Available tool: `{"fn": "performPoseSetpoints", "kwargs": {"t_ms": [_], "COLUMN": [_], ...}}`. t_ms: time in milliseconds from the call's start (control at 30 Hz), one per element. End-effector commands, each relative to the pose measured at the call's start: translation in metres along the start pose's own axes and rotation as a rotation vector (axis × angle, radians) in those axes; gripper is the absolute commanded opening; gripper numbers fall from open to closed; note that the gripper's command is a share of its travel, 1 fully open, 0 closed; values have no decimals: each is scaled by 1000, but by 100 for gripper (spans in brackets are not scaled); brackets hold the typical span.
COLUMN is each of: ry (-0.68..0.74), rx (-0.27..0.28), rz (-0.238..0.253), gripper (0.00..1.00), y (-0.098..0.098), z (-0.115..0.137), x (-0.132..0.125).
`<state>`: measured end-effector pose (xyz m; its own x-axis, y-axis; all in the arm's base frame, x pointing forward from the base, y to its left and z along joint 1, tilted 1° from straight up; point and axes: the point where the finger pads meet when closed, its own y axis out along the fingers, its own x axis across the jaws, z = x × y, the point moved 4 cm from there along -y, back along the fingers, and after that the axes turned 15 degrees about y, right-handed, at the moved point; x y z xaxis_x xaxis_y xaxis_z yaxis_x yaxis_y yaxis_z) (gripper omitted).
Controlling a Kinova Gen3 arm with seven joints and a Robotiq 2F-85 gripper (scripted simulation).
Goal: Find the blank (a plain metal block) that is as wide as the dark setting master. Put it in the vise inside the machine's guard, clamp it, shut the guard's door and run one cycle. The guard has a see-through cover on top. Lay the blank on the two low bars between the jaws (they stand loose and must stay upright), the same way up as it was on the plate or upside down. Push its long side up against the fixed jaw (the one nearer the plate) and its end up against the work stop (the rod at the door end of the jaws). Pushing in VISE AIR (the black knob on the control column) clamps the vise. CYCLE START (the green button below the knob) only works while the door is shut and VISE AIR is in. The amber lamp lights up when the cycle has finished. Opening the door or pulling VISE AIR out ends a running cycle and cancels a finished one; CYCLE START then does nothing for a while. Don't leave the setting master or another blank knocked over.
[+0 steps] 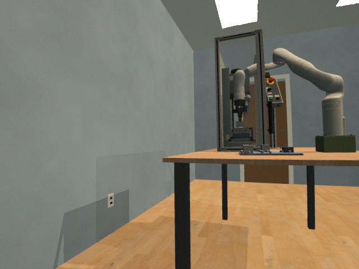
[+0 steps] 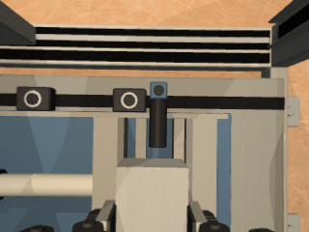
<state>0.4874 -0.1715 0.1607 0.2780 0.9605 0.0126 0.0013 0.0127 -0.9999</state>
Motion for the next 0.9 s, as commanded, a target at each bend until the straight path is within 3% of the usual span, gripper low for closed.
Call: {"fn": "performPoseSetpoints", "kwargs": {"t_ms": [0,867], "ry": [-1,-1], "rx": [-2,-2], "rz": [1,2], "gripper": [10,10], "y": [2,5], "z": [0,0], "x": [1,2]}}
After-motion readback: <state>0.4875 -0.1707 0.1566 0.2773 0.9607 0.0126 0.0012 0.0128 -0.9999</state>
